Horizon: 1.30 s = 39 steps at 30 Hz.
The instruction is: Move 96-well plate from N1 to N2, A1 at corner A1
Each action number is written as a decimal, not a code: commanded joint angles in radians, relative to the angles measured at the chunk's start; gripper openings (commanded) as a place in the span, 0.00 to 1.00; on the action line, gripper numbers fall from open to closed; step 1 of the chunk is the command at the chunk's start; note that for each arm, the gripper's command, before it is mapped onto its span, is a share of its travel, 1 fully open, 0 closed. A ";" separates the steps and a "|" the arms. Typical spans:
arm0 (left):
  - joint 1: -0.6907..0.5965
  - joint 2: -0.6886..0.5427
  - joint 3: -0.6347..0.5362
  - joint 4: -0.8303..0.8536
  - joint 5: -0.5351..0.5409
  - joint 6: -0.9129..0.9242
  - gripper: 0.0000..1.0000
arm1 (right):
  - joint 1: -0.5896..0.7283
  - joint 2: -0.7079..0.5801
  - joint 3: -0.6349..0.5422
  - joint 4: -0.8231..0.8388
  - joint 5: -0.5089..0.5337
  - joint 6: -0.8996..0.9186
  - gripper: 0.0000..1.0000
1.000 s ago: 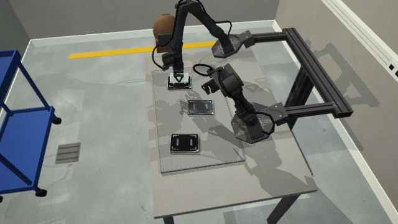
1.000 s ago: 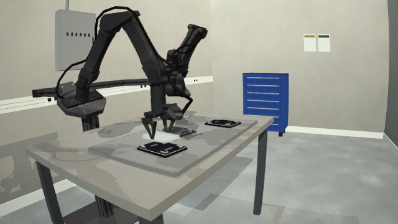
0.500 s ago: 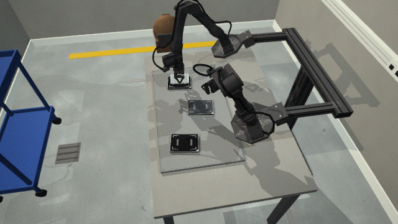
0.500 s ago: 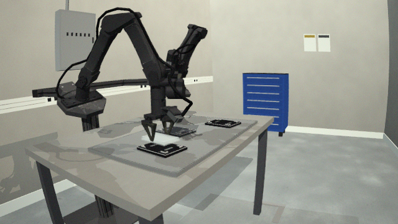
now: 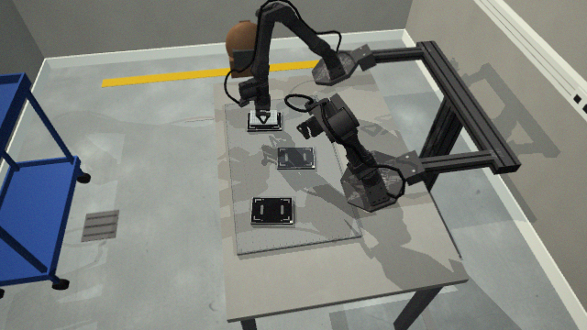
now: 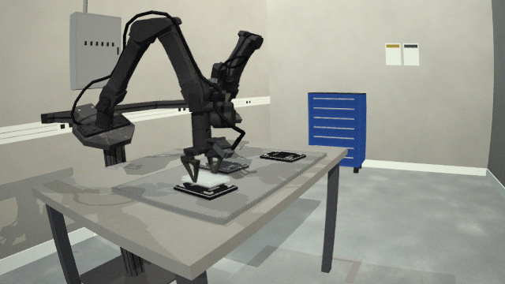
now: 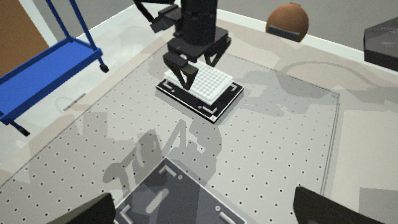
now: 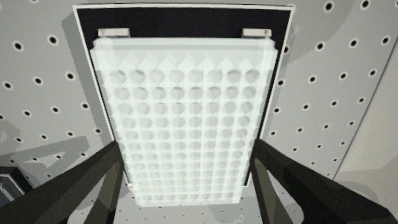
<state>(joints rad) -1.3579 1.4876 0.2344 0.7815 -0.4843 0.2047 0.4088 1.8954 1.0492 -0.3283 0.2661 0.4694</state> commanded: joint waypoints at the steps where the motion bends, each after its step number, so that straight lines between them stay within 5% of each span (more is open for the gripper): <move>1: -0.012 0.002 0.001 0.023 -0.003 0.003 1.00 | 0.000 -0.011 0.007 0.025 -0.004 -0.007 0.79; 39: -0.012 0.002 0.001 0.023 -0.003 0.003 1.00 | -0.027 0.100 0.036 0.058 -0.026 -0.017 0.79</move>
<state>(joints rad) -1.3579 1.4876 0.2344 0.7815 -0.4843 0.2047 0.3973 1.9488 1.0664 -0.2989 0.2611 0.4519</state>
